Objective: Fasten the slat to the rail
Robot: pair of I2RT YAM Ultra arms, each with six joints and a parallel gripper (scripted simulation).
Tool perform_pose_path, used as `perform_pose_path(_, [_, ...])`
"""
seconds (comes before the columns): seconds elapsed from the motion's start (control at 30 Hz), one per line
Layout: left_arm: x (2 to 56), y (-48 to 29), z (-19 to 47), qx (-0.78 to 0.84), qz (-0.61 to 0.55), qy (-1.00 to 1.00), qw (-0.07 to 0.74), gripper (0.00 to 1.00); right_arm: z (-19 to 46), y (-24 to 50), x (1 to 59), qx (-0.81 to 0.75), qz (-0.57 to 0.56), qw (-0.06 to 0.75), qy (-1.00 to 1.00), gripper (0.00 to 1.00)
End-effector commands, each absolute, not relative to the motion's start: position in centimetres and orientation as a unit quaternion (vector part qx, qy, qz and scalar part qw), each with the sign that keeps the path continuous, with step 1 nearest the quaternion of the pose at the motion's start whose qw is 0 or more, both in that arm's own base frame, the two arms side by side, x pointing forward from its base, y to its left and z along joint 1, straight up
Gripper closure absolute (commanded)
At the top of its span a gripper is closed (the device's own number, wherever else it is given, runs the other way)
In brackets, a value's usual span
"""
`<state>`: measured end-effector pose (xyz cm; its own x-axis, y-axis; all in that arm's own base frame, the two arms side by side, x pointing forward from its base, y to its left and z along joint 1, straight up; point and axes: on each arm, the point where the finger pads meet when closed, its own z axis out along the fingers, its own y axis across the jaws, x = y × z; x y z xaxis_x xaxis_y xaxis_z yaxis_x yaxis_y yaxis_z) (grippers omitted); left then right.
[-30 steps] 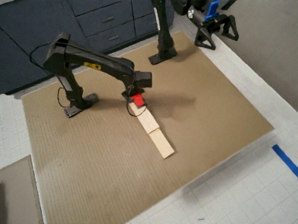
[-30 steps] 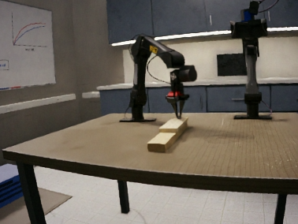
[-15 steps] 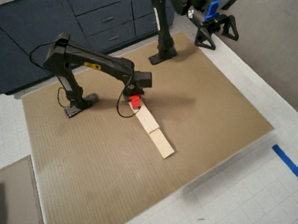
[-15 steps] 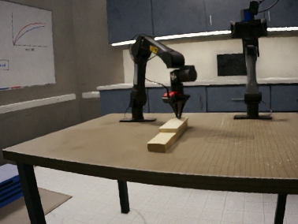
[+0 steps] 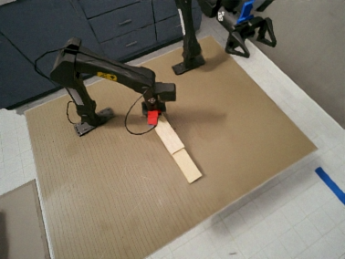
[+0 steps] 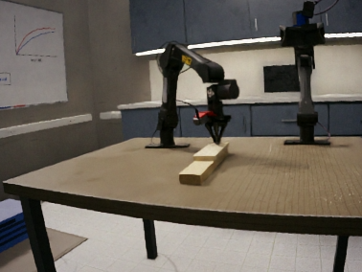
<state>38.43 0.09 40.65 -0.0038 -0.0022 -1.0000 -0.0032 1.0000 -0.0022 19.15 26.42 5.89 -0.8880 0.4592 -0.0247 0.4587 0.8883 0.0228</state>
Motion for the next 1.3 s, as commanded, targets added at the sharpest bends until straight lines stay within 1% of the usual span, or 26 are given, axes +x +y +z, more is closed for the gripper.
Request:
perform_pose_path(0.0, [38.06,0.10,41.17,0.000,0.000,0.703,0.711,0.00,5.34,26.12,18.07,0.282,0.000,0.000,0.959,0.88])
perform_pose_path(0.73, [38.06,0.10,41.17,0.000,0.000,0.703,0.711,0.00,5.33,26.12,18.07,0.465,0.000,0.000,0.885,0.88])
perform_pose_path(1.27, [38.06,0.10,41.17,0.000,0.000,0.703,0.711,0.00,5.33,26.12,18.07,0.471,0.000,0.000,0.882,0.88])
